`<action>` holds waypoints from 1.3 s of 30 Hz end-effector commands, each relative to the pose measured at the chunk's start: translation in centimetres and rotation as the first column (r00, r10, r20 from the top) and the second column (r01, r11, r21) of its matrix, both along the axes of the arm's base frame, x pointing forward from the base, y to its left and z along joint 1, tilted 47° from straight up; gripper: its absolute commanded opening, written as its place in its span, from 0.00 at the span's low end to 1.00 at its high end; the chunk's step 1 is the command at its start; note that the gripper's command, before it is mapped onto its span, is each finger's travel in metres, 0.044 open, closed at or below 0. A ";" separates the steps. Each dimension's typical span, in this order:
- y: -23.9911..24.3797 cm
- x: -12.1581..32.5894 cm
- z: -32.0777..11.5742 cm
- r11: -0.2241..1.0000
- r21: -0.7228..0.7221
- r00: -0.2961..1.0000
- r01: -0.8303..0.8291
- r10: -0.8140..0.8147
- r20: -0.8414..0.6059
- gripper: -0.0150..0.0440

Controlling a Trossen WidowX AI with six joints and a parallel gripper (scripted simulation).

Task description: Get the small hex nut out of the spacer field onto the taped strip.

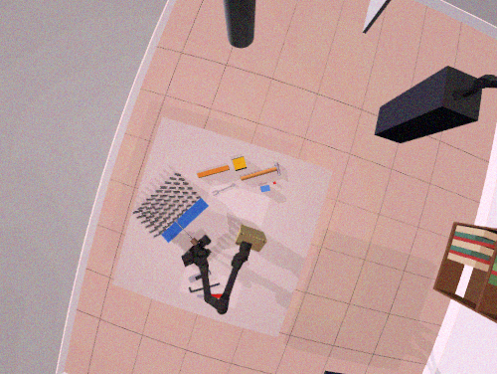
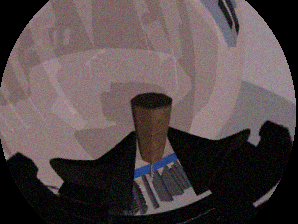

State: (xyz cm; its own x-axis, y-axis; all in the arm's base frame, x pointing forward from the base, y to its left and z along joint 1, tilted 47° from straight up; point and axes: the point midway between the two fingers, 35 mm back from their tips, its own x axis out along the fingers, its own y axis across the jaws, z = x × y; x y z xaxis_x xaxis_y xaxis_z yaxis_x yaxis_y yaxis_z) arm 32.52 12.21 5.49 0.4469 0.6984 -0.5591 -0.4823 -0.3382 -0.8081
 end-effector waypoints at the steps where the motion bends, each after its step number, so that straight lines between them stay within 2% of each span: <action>1: 0.1 -0.2 0.1 1.000 0.001 1.000 0.005 -0.005 0.000 0.25; 39: -1.1 -0.9 1.9 1.000 -0.001 1.000 0.002 -0.002 0.003 0.25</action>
